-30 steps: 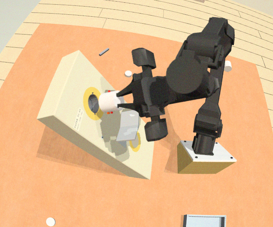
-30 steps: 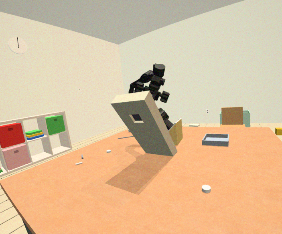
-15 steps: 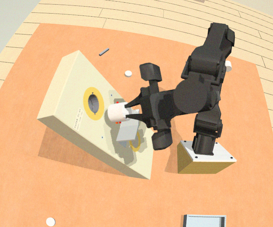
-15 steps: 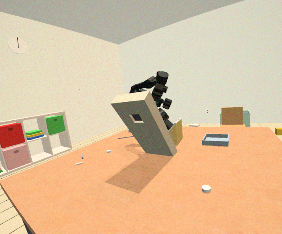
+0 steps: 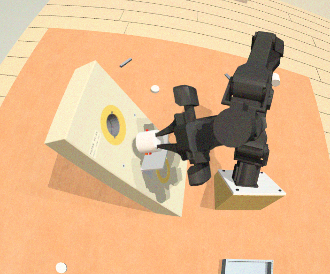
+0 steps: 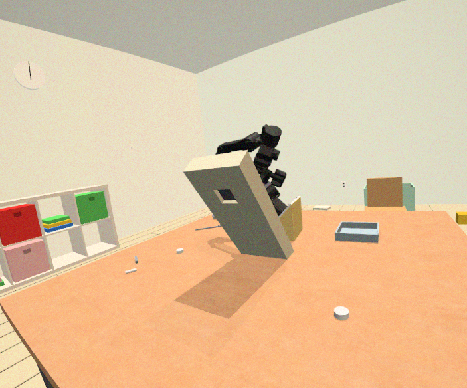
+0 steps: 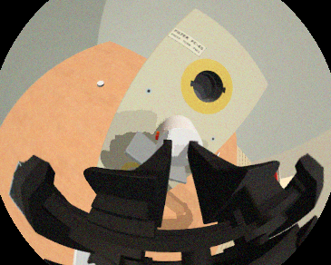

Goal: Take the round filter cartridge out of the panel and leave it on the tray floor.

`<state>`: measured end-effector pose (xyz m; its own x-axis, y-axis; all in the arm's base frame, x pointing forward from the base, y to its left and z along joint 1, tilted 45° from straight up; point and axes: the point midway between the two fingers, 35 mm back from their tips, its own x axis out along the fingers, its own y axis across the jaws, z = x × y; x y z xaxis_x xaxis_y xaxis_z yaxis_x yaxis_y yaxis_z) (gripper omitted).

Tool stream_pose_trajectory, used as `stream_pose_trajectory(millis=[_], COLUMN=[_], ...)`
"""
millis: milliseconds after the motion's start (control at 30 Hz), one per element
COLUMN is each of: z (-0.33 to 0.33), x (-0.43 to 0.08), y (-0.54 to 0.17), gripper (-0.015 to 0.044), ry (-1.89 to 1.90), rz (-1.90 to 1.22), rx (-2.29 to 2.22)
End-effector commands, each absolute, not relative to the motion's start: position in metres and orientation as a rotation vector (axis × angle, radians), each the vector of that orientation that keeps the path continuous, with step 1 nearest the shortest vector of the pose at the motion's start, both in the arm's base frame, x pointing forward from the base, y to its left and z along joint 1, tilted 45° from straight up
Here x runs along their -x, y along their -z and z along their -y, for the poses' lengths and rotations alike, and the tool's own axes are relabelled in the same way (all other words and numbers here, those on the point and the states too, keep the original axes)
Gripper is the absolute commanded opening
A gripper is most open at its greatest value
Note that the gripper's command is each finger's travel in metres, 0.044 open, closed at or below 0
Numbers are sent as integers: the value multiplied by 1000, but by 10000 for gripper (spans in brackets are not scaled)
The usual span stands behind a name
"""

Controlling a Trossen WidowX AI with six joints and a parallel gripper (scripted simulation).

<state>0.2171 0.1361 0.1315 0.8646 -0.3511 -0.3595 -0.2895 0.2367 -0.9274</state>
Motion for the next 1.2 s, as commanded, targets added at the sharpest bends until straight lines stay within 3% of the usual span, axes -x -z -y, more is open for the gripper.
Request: stream_pose_trajectory(millis=[0,267,633,1033,1167], z=[-137,-134,-183,-231,-207], x=[-218,-216,-245,-232,-229], y=[-132,-131,-181,-230,-199], gripper=[88,88,88,403,305], ry=[45,51,51,50,109], rz=[-567,-554,-553,-552,-671], rx=[1351,1336,1335,1322,1134])
